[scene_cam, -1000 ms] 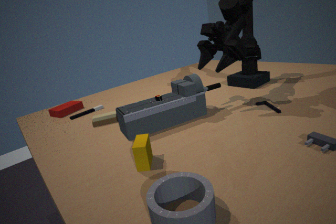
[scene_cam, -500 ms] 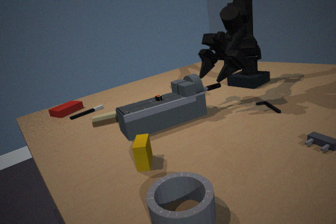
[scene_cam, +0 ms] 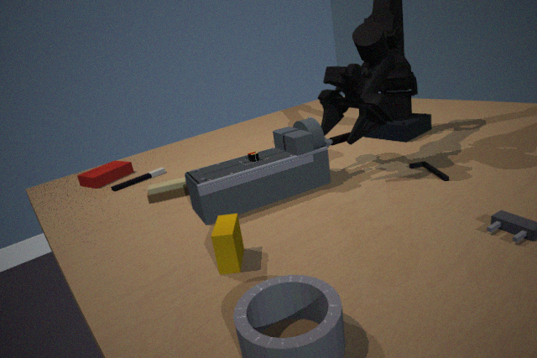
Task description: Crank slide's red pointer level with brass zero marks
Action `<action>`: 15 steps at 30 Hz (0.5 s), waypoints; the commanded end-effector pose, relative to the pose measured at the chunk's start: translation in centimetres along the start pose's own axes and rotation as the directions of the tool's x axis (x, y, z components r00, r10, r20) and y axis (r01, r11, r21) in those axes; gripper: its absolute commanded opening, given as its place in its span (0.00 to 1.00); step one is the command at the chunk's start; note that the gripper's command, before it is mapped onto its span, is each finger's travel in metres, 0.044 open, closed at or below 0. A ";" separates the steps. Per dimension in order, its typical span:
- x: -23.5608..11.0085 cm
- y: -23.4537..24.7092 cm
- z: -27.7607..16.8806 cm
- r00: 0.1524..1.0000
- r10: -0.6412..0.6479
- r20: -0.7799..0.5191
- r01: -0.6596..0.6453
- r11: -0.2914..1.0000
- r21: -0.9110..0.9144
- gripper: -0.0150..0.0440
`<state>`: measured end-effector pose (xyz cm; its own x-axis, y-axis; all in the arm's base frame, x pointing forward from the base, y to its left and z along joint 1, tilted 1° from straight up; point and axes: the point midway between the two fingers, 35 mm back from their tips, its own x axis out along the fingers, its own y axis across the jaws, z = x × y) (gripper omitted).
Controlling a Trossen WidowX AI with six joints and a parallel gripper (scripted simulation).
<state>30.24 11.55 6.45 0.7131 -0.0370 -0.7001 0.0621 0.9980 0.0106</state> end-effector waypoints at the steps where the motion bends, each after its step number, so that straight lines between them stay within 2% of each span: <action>1: 0.6 -0.2 -0.7 1.000 -0.008 -0.002 0.008 1.000 0.000 1.00; 15: 1.8 -0.3 -2.2 1.000 -0.008 -0.002 0.008 1.000 0.002 1.00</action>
<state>30.09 11.44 4.12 0.7124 -0.0377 -0.7008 0.0624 0.9980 0.0098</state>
